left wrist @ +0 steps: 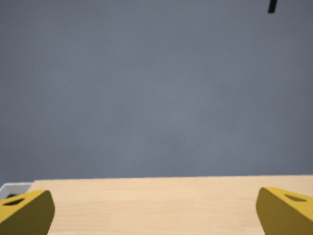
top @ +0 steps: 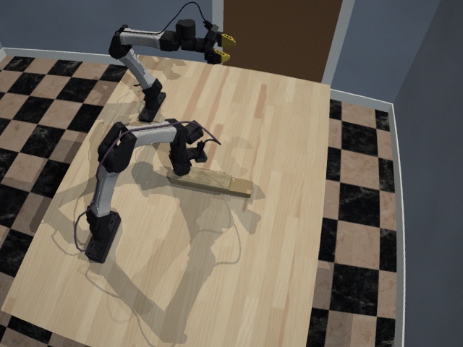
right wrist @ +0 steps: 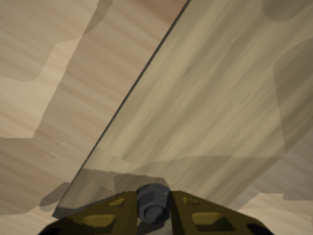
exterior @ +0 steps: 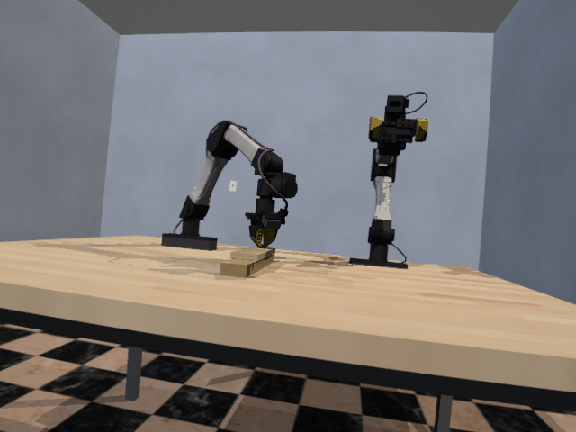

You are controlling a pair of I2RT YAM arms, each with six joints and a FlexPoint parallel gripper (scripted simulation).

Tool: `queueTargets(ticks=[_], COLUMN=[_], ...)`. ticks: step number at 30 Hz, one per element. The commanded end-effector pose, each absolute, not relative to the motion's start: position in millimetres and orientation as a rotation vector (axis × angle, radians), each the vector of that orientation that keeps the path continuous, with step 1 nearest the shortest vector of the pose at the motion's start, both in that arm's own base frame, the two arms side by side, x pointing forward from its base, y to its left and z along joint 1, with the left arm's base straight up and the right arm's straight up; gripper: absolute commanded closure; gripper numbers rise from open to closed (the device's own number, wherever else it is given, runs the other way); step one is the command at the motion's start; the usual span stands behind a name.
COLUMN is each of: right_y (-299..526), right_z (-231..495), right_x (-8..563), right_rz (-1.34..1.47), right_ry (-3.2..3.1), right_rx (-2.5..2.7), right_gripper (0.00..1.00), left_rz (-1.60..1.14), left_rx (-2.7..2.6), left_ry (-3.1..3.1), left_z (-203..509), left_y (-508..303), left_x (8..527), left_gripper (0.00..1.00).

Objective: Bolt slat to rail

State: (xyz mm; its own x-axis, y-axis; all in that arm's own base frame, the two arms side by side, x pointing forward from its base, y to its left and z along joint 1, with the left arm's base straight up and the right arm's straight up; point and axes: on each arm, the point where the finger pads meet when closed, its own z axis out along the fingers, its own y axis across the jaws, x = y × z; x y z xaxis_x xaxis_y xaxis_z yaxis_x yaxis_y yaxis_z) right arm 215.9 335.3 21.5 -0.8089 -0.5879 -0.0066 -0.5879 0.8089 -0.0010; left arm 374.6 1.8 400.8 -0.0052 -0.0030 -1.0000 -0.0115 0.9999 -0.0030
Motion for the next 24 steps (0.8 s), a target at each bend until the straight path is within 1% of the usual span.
queueTargets(ticks=[1, 14, 16, 24], right_y=[338.0, 338.0, 338.0, 338.1], right_z=[19.9, 19.8, 19.8, 19.7], right_x=[216.8, 216.7, 216.7, 216.7], right_rz=[-0.007, -0.013, -0.013, -0.017], right_ry=[3.071, 3.149, 3.149, 3.091], right_rx=[-0.698, 0.113, 0.113, 0.612], right_gripper=[0.86, 0.86, 0.86, 0.86], left_rz=[0.006, 0.006, 0.006, 0.006], left_rx=[-0.008, -0.008, -0.008, -0.008], left_ry=[1.556, 1.556, 1.556, 1.556], left_z=[408.3, 408.3, 408.3, 408.3], left_y=[1.0, 1.0, 1.0, 1.0], left_x=[372.8, 372.8, 372.8, 372.8], left_gripper=[0.00, 0.00, 0.00, 0.00])
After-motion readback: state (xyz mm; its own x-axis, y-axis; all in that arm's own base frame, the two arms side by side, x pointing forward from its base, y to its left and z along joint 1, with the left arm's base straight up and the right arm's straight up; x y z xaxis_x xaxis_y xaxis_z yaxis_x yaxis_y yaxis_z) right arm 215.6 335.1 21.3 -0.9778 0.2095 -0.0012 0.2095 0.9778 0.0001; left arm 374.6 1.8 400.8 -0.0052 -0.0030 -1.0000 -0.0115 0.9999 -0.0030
